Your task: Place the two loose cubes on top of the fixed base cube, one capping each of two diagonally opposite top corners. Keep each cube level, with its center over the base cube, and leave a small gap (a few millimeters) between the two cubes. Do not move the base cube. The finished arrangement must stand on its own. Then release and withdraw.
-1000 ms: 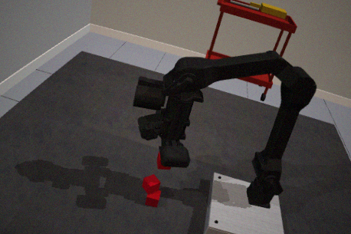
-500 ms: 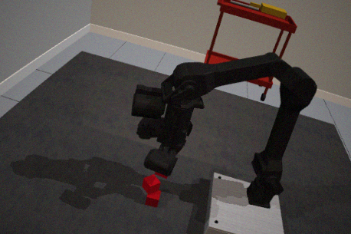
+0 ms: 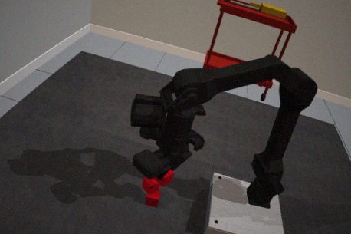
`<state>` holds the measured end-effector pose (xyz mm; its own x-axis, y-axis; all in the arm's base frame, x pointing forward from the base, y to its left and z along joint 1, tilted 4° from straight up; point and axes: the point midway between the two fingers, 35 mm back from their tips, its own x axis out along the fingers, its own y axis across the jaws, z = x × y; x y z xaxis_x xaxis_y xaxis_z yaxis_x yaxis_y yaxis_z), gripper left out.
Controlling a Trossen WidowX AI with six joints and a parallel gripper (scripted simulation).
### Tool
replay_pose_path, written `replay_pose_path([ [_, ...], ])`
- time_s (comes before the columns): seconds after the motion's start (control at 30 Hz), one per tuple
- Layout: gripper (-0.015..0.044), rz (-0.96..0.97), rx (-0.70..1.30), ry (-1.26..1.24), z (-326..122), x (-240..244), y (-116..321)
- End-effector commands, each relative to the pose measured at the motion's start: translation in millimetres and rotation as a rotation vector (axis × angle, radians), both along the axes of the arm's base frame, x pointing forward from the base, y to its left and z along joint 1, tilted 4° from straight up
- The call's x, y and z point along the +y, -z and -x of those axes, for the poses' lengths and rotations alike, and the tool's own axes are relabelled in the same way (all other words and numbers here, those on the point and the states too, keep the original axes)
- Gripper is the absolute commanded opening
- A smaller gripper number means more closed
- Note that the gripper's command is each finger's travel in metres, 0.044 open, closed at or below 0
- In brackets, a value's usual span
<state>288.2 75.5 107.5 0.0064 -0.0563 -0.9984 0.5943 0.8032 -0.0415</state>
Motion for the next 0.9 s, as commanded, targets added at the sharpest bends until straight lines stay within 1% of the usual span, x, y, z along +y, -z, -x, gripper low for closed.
replay_pose_path([
  [0.0, 0.0105, -0.005, -0.008, 0.132, 1, 7, 1],
  [0.07, 0.0105, -0.006, -0.01, 0.172, 2, 10, 2],
  [0.3, 0.0105, -0.006, -0.011, 0.177, 2, 10, 2],
  [0.63, 0.0105, -0.006, -0.011, 0.185, 3, 7, 31],
  [0.87, 0.0105, -0.006, -0.011, 0.185, 3, 7, 33],
])
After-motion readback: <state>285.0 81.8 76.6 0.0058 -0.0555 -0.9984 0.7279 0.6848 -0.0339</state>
